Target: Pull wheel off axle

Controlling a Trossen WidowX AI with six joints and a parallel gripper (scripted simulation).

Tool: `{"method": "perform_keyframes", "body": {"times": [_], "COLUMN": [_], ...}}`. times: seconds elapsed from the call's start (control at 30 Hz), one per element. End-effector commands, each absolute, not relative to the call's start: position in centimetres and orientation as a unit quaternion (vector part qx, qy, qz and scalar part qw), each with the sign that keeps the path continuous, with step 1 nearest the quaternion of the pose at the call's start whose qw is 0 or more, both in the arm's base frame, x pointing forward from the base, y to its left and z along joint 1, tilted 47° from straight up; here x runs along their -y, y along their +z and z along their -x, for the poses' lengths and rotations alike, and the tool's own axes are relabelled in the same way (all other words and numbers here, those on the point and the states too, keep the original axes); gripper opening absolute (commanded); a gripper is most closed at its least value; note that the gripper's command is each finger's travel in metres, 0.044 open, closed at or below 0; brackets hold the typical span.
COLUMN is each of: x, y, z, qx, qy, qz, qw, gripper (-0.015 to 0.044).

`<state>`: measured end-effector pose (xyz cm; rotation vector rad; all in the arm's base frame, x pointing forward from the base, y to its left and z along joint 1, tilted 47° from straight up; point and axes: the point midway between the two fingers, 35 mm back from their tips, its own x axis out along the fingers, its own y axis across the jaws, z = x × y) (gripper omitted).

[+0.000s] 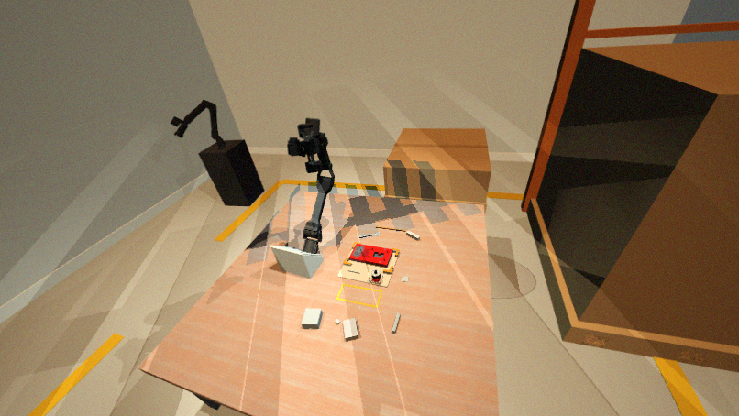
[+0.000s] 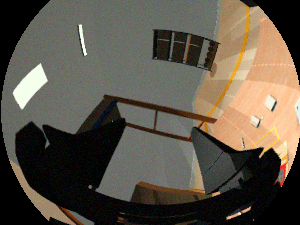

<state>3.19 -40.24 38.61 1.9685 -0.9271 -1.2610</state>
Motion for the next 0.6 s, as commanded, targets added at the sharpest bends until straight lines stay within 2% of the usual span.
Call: {"method": "perform_keyframes", "body": {"times": [0.0,0.1,0.57], "x": [40.2,40.3,39.4], "y": [38.5,37.3,27.9], "z": [-3.3,-4.8,-15.0], "qx": [0.347,0.302,-0.019], "qy": [-0.478,-0.489,-0.481], "qz": [-0.745,-0.743,-0.717], "qw": [0.311,0.343,0.504], "gripper": [0.0374,0.0300,0.0300]}}
